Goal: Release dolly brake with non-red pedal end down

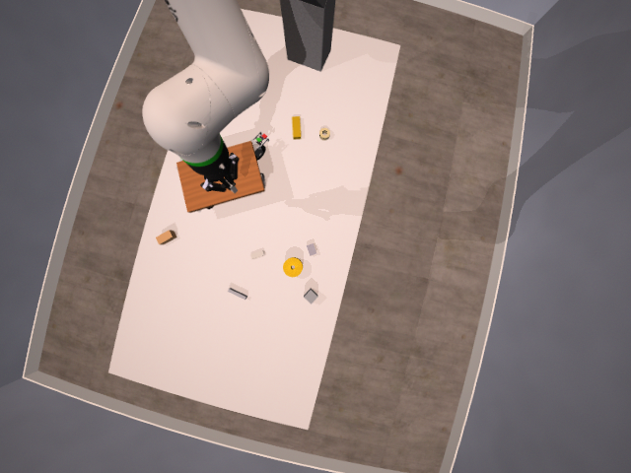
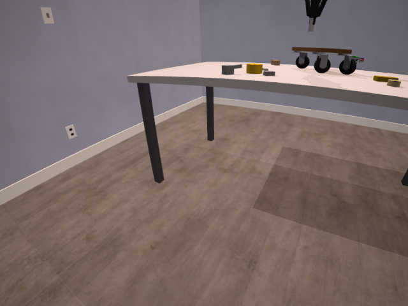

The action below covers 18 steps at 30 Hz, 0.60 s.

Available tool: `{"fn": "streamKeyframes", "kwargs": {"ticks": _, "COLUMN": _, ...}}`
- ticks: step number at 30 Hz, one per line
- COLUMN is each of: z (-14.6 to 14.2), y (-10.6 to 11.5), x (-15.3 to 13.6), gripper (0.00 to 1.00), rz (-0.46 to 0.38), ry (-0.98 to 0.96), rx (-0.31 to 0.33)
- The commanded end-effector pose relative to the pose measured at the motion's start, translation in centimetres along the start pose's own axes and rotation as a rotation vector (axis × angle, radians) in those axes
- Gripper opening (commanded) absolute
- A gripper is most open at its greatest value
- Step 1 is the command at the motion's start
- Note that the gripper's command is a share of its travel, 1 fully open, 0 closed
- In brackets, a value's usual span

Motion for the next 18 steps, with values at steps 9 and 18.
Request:
{"fn": "streamKeyframes", "kwargs": {"ticks": 9, "z": -3.1, "y": 0.1, "x": -2.6, "gripper": 0.0, "rz": 0.006, "ry": -0.006, "rx": 0.019}}
{"fn": "streamKeyframes", "kwargs": {"ticks": 18, "z": -6.4, "y": 0.3, "x": -5.5, "gripper": 0.0, "rz": 0.012, "ry": -0.013, "rx": 0.04}}
Point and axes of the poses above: the point where the finger pads meet when closed, its own y axis back along the fingers, its own z axis across the jaws, x = y × z, the point moved 6 cm from there along y, back along the fingers, and after that the axes turned 13 degrees about -y, right-handed, at the moved point
